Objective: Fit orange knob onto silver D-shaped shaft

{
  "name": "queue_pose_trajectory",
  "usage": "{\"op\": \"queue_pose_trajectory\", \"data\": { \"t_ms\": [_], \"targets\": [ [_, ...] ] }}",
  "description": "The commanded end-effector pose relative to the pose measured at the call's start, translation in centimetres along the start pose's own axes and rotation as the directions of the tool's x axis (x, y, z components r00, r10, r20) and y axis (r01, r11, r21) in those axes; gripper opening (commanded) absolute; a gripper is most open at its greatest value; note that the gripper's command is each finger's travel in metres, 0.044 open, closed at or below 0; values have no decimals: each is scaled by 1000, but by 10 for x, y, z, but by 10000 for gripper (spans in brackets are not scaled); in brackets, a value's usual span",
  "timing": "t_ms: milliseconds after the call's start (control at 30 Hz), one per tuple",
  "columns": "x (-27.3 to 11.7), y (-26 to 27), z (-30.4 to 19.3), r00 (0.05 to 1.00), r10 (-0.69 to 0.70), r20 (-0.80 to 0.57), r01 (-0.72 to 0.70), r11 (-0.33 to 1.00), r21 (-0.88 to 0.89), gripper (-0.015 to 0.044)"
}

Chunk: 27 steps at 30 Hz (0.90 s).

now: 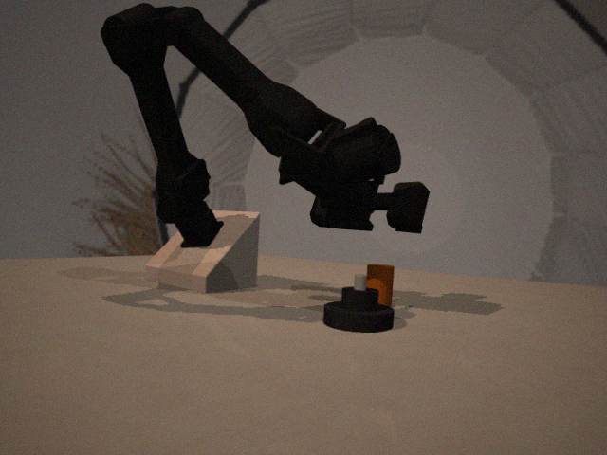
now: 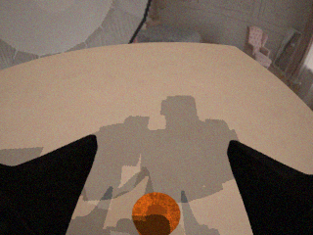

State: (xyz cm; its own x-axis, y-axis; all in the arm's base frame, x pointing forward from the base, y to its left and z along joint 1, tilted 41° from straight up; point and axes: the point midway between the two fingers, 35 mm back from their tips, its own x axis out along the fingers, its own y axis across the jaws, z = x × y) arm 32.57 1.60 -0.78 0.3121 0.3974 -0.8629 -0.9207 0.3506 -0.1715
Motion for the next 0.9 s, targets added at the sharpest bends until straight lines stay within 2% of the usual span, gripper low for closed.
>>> {"op": "queue_pose_trajectory", "data": {
  "t_ms": [0,133,267,400,533,567,633,867],
  "targets": [
    [-8,0,10,1000,-6,-10,6,1000,14,440],
    [-4,1,9,998,21,-59,-18,999,38,440],
    [9,7,5,922,149,-358,-101,983,151,440],
    [7,10,7,732,186,-656,-86,979,182,440],
    [-6,4,22,473,83,-877,-23,996,82,440],
    [-9,2,28,420,46,-906,-11,999,46,440],
    [-11,0,32,377,13,-926,-2,1000,13,440],
    [-11,0,33,377,13,-926,-2,1000,13,440]
  ]
}}
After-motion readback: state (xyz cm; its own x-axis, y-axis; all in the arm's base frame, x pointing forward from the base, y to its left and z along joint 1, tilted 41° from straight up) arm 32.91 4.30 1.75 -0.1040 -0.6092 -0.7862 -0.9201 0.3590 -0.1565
